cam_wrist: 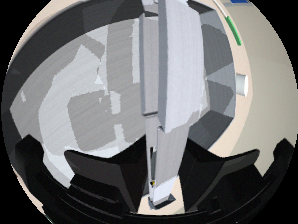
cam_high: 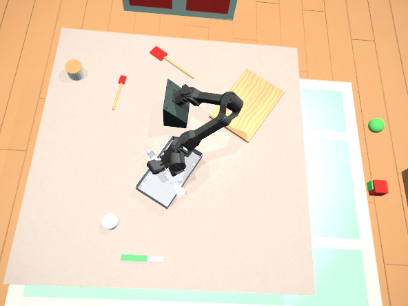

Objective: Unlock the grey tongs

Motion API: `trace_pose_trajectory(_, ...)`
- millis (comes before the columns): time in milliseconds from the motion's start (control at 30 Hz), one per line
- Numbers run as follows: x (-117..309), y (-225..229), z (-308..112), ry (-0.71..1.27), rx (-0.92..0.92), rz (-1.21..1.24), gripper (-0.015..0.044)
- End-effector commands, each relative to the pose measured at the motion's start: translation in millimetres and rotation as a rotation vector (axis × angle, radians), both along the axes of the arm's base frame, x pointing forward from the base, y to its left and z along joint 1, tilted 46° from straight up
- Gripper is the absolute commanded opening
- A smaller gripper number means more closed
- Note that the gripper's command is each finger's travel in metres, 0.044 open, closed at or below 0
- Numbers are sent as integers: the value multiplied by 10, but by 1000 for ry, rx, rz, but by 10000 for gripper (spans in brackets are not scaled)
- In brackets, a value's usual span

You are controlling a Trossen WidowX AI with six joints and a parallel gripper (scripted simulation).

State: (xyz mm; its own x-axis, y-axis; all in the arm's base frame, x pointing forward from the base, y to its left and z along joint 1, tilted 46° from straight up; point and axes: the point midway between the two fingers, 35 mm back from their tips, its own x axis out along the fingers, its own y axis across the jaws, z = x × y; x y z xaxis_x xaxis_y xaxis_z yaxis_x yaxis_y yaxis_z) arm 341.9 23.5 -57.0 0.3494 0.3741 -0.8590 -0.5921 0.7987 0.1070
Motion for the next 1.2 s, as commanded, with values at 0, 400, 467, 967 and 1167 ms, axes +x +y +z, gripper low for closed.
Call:
trace_pose_trajectory(0,-2,2,1,0,1,1,62)
trace_pose_trajectory(400,24,-193,173,3,-2,0,-150)
trace_pose_trajectory(467,24,-373,341,4,-3,-2,-150)
trace_pose_trajectory(967,0,-560,529,8,0,4,-150)
trace_pose_trajectory(1167,7,-554,500,39,28,82,-150)
